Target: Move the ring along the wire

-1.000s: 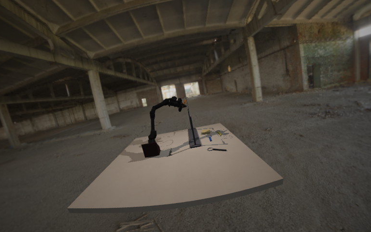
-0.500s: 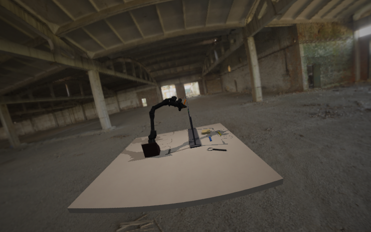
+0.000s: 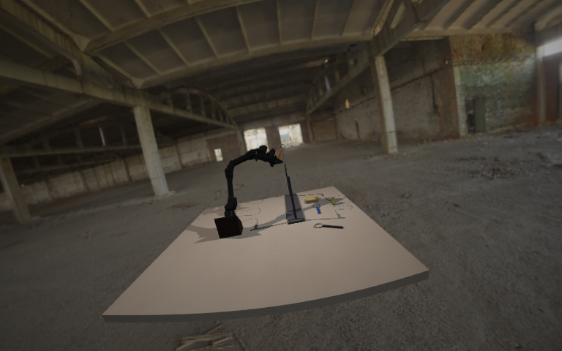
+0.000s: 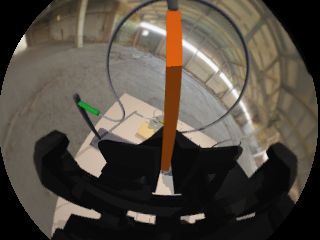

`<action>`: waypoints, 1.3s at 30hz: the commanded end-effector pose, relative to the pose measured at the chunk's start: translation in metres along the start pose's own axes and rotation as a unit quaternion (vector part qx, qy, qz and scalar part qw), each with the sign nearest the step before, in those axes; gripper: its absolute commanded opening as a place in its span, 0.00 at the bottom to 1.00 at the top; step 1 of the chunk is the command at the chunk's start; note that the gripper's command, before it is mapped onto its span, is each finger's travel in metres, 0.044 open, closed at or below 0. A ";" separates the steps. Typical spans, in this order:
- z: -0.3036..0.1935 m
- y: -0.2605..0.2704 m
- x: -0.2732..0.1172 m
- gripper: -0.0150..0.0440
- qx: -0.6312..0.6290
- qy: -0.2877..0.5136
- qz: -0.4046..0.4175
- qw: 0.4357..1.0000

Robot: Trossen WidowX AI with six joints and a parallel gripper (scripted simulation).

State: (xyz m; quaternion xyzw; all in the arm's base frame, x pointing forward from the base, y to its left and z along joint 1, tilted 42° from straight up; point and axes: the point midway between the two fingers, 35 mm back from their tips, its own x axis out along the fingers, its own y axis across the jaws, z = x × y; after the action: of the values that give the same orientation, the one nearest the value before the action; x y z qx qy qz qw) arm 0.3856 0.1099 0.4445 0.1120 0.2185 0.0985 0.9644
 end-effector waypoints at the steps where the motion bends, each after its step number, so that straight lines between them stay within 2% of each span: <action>1: -0.001 0.002 0.000 0.00 0.024 -0.002 0.012 1.000; 39: 0.004 0.019 0.000 0.00 0.235 -0.029 0.111 0.965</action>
State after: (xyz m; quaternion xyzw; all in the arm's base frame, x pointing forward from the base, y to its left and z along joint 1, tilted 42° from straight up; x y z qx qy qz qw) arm 0.3856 0.1262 0.4523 0.3439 0.1948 0.1440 0.9072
